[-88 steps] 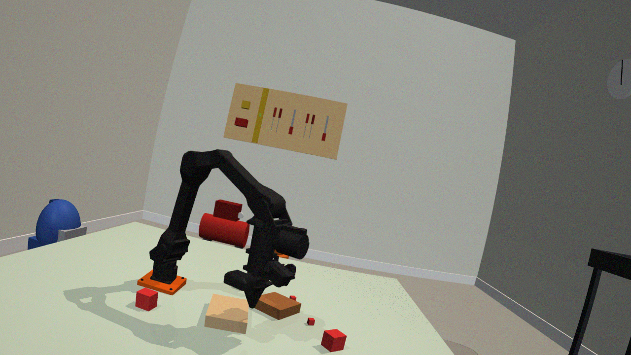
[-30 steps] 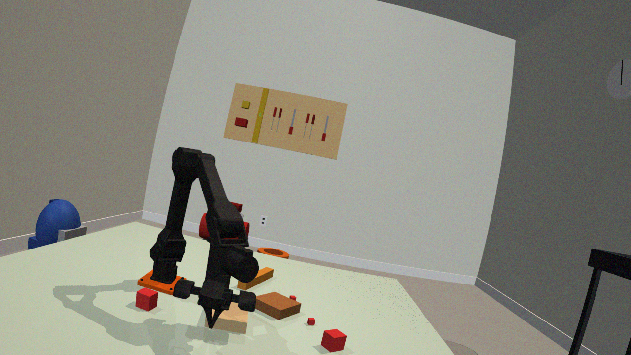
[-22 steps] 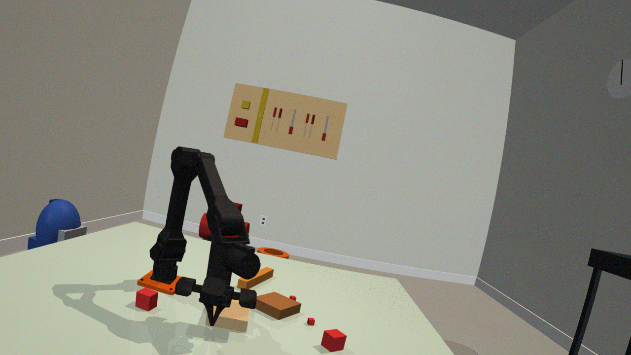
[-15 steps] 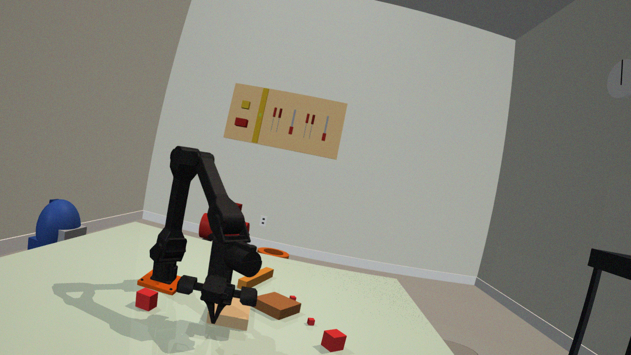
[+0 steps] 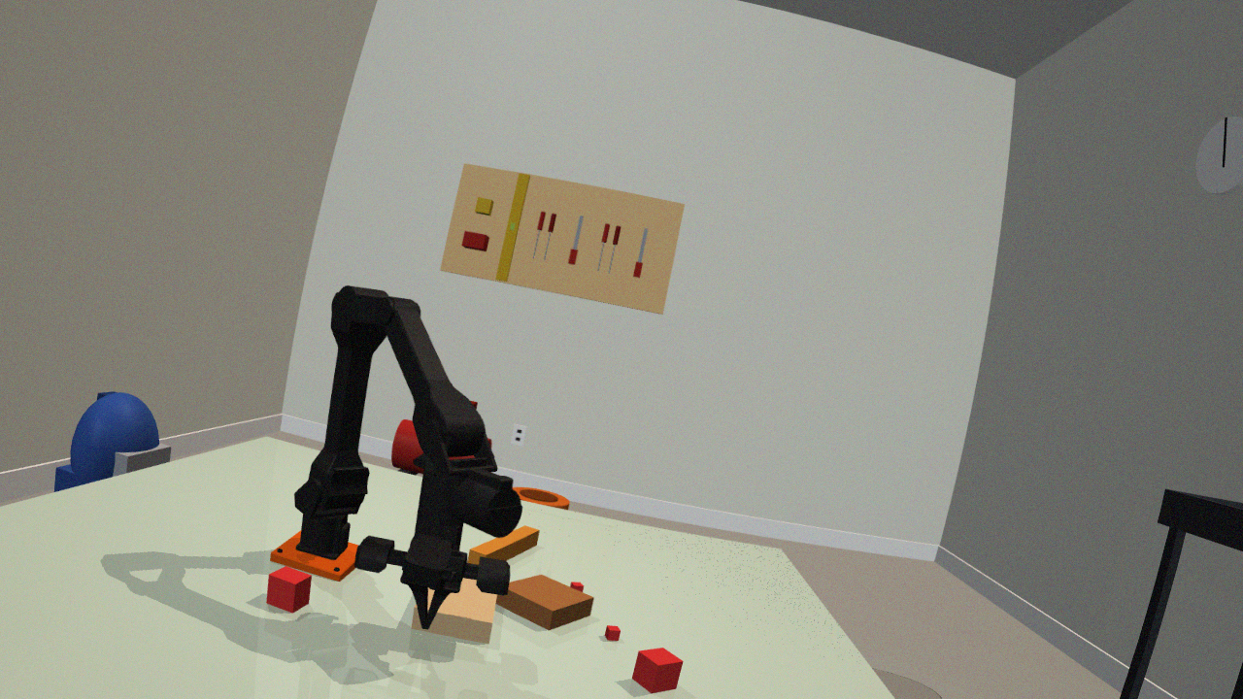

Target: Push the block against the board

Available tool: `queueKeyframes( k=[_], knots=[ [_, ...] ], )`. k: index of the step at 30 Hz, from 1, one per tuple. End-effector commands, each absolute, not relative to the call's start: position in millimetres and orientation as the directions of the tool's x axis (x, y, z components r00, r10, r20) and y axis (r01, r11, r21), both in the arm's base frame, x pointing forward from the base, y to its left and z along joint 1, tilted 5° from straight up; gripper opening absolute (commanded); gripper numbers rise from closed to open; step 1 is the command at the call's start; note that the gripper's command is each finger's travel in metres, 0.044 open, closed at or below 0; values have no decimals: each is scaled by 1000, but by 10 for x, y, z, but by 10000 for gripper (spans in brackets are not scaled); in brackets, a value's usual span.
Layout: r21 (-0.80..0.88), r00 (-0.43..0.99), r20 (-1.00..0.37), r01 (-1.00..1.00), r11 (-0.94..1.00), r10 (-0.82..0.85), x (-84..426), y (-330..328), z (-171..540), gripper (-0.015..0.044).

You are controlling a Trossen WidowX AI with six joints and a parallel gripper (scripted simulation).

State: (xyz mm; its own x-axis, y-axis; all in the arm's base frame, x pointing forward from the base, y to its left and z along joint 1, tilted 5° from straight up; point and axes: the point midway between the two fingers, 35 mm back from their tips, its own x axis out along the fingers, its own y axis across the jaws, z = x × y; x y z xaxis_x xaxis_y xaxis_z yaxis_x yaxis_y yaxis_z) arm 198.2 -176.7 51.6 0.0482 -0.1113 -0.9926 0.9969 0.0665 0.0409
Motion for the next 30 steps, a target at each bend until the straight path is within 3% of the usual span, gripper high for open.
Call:
queueKeyframes(
  k=[1,30],
  knots=[
    [32,38,-995,997,68,-93,1959,-1636,465,0],
    [33,39,-995,997,68,-90,2002,-1394,442,0]
  ],
)
